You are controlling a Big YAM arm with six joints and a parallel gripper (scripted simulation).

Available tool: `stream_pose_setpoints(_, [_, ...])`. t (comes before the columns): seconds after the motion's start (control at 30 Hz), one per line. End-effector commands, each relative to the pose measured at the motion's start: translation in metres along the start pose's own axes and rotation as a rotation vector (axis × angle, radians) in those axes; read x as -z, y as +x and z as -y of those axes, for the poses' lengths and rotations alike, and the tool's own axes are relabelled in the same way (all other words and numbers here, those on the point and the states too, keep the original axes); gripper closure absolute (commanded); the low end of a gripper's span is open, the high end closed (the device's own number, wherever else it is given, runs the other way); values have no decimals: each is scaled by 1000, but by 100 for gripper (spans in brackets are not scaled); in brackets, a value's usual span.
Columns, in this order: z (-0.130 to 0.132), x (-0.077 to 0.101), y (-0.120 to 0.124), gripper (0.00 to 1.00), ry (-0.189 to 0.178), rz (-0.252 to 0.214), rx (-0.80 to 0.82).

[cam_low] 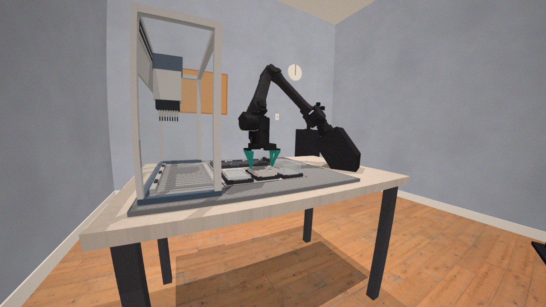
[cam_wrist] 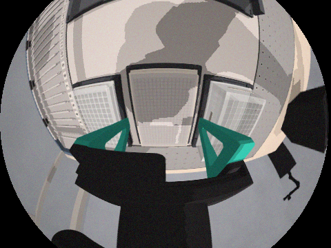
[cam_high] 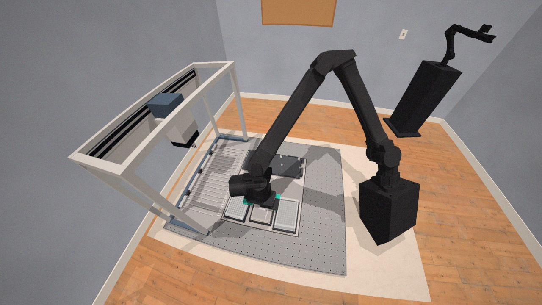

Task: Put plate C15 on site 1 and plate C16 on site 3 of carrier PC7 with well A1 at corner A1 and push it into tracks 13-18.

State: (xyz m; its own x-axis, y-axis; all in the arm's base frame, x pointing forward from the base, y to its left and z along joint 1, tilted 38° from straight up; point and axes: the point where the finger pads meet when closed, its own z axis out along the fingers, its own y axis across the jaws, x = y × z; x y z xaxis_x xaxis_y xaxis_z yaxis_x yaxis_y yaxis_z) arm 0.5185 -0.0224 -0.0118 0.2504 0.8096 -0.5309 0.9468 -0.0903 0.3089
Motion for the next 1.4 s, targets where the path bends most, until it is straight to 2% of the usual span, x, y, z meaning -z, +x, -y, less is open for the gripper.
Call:
stream_pose_setpoints(0.0, [-4,-4,4,0,-11,-3,8])
stream_pose_setpoints(0.07, [-2,-10,-1,0,-2,1,2])
stream_pose_setpoints(0.27, [-4,-13,-1,0,-6,-1,-1])
stream_pose_setpoints(0.3, [-9,5,9,0,-41,-17,14])
stream_pose_setpoints(0.43, [-5,-17,1,0,-9,-2,2])
stream_pose_setpoints(0.77, [-4,-26,-2,0,-8,-2,1])
stream_pose_setpoints(0.83, [-4,-26,-2,0,-8,-2,1])
stream_pose_setpoints(0.87, [-11,-16,-3,0,-29,-8,-6])
stream_pose_setpoints(1.0, [-12,-14,1,0,-27,-8,-6])
stream_pose_setpoints(1.03, [-8,-14,-2,100,-30,-8,-1])
stream_pose_setpoints(1.37, [-11,-14,1,100,-27,-8,-6])
